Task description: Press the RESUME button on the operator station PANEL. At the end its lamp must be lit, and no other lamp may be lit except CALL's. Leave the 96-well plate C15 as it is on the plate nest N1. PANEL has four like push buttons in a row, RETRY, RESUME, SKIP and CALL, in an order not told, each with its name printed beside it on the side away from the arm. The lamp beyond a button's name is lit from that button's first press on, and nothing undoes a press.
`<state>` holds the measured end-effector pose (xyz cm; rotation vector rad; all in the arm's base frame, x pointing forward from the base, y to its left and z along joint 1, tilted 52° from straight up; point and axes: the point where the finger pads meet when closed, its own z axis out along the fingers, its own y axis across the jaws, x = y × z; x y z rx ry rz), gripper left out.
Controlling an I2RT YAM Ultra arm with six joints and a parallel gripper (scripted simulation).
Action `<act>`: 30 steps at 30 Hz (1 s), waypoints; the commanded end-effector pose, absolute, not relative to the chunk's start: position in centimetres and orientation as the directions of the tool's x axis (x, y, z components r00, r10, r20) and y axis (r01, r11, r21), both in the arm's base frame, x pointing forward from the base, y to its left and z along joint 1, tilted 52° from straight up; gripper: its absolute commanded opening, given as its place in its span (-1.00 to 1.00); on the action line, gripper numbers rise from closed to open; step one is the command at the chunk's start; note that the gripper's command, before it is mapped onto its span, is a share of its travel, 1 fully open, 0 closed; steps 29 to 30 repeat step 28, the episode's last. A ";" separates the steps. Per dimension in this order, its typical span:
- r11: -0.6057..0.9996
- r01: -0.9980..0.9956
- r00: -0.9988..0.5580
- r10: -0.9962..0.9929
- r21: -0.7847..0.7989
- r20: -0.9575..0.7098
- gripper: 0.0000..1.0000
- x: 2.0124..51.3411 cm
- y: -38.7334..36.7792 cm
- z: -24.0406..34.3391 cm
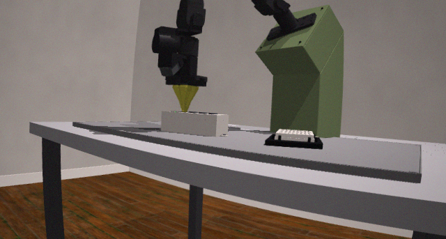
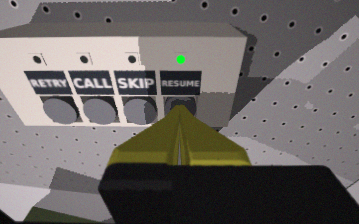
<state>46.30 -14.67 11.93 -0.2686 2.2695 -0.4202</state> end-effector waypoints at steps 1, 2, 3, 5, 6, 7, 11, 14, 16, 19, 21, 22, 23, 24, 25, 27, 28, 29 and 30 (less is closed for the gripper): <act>0.919 -0.048 -0.637 -0.330 -0.391 -0.697 -1.00 47.5 -14.7 12.6; 0.919 -0.048 -0.637 -0.330 -0.391 -0.697 -1.00 47.6 -14.7 12.6; 0.919 -0.048 -0.637 -0.330 -0.391 -0.696 -1.00 47.6 -14.7 12.6; 0.919 -0.048 -0.637 -0.330 -0.391 -0.696 -1.00 47.7 -14.7 12.5; 0.919 -0.048 -0.637 -0.330 -0.391 -0.696 -1.00 47.7 -14.7 12.5; 0.919 -0.049 -0.637 -0.330 -0.391 -0.696 -1.00 47.7 -14.7 12.5; 0.919 -0.049 -0.637 -0.331 -0.392 -0.696 -1.00 47.8 -14.7 12.4; 0.919 -0.048 -0.637 -0.330 -0.391 -0.697 -1.00 47.8 -14.8 12.4; 0.919 -0.049 -0.637 -0.330 -0.391 -0.697 -1.00 47.9 -14.8 12.3; 0.919 -0.049 -0.637 -0.330 -0.391 -0.697 -1.00 47.9 -14.8 12.3; 0.919 -0.049 -0.637 -0.330 -0.391 -0.697 -1.00 47.9 -14.8 12.3; 0.919 -0.049 -0.637 -0.330 -0.391 -0.697 -1.00 47.9 -14.8 12.3; 0.919 -0.049 -0.637 -0.330 -0.391 -0.697 -1.00 47.9 -14.8 12.3; 0.919 -0.049 -0.637 -0.330 -0.391 -0.697 -1.00 47.9 -14.8 12.3; 0.919 -0.049 -0.637 -0.330 -0.391 -0.697 -1.00 47.9 -14.8 12.3; 0.919 -0.049 -0.637 -0.330 -0.391 -0.697 -1.00 47.9 -14.8 12.3; 0.919 -0.049 -0.637 -0.330 -0.391 -0.697 -1.00 47.9 -14.8 12.3; 0.919 -0.049 -0.637 -0.330 -0.391 -0.697 -1.00 47.9 -14.8 12.3; 0.919 -0.049 -0.637 -0.330 -0.391 -0.697 -1.00 47.9 -14.8 12.3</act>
